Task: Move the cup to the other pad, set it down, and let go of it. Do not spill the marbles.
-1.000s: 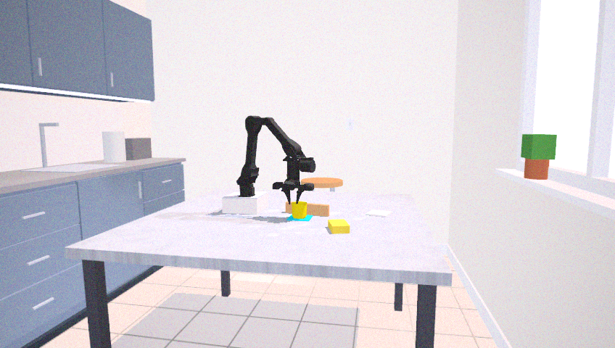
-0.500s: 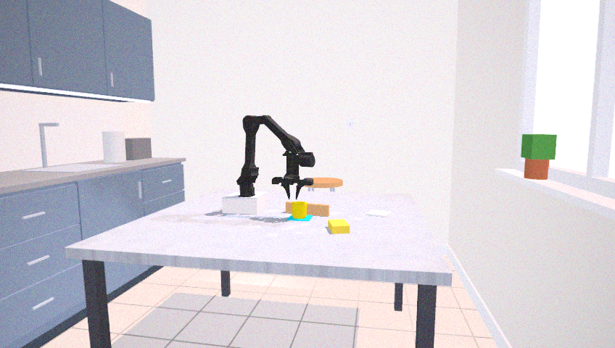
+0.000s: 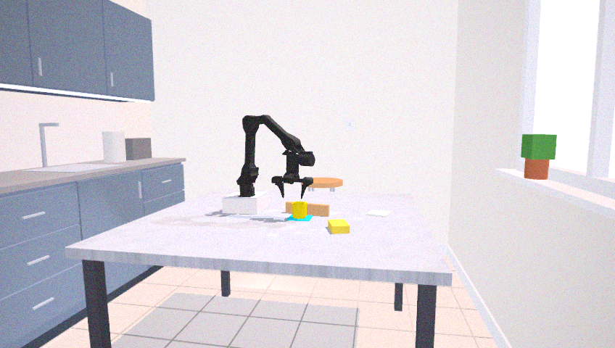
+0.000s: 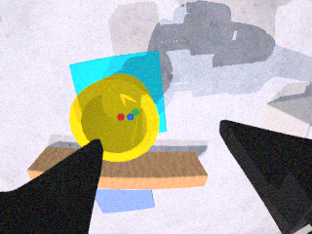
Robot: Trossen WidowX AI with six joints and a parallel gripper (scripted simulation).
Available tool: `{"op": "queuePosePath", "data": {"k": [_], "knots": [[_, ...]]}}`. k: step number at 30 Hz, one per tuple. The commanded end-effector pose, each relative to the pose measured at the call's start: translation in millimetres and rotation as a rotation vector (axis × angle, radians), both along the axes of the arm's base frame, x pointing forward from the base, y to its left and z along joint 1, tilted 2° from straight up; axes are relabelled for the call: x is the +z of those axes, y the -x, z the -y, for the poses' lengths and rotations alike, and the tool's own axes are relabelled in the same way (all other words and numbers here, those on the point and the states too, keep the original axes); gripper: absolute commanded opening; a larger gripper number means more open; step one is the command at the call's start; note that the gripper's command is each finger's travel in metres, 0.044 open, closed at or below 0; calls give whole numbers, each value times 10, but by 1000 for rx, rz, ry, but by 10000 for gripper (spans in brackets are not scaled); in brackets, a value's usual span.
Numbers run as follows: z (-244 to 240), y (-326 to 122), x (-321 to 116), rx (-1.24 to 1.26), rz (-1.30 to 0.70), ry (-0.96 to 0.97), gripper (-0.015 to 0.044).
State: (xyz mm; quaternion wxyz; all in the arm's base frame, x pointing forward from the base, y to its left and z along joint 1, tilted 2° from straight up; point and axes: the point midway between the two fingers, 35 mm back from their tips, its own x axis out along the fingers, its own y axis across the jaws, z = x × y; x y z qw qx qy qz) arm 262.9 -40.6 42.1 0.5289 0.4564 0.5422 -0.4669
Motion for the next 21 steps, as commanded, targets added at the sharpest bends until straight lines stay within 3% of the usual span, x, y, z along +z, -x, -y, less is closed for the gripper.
{"op": "queuePosePath", "data": {"k": [1,12,21], "knots": [[4,-27,111,-1,11,2,440],[-6,-9,592,-3,17,6,440],[-13,-6,574,0,13,2,440]]}}
